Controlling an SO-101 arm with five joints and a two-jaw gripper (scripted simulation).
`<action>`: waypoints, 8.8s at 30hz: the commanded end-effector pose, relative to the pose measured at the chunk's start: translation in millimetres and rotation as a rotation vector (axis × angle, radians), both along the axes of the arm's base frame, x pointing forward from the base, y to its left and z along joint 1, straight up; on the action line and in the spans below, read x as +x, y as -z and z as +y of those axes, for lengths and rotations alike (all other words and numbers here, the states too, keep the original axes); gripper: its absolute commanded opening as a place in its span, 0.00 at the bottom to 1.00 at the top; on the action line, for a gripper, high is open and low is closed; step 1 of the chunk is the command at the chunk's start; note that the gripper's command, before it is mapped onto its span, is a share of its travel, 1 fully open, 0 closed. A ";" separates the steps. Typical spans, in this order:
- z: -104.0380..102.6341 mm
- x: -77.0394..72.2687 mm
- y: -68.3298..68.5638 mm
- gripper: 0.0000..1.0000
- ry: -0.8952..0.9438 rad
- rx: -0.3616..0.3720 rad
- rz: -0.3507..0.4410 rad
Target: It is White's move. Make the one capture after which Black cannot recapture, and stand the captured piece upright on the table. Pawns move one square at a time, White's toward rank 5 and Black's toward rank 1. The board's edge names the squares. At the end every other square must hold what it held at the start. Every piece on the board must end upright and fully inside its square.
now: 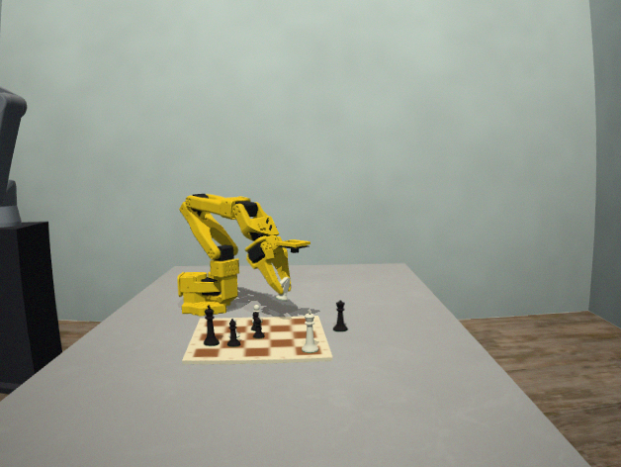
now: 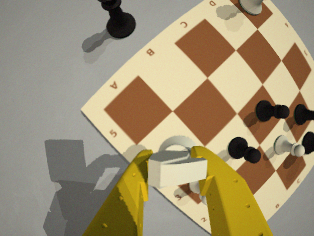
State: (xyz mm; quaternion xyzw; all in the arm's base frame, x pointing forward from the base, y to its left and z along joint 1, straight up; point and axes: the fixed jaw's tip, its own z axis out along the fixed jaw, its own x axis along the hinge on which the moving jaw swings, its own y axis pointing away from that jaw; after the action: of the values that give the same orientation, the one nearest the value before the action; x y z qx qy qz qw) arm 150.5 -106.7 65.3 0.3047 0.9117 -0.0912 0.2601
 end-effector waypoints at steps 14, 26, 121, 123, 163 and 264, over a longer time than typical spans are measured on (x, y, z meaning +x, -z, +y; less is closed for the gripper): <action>1.5 0.1 27.6 0.00 -0.006 0.010 0.012; 1.5 0.1 30.5 0.00 -0.006 0.010 0.012; 6.9 -7.3 48.5 0.00 -0.006 0.011 0.013; 7.1 -7.6 48.9 0.00 -0.006 0.011 0.013; 8.1 -9.1 50.6 0.10 -0.005 0.011 0.013; 5.4 -9.8 -29.5 0.13 0.029 0.020 0.005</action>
State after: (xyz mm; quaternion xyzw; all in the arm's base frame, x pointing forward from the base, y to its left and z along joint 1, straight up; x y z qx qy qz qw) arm 140.7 -100.1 87.1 0.3146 0.9122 -0.0855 0.2481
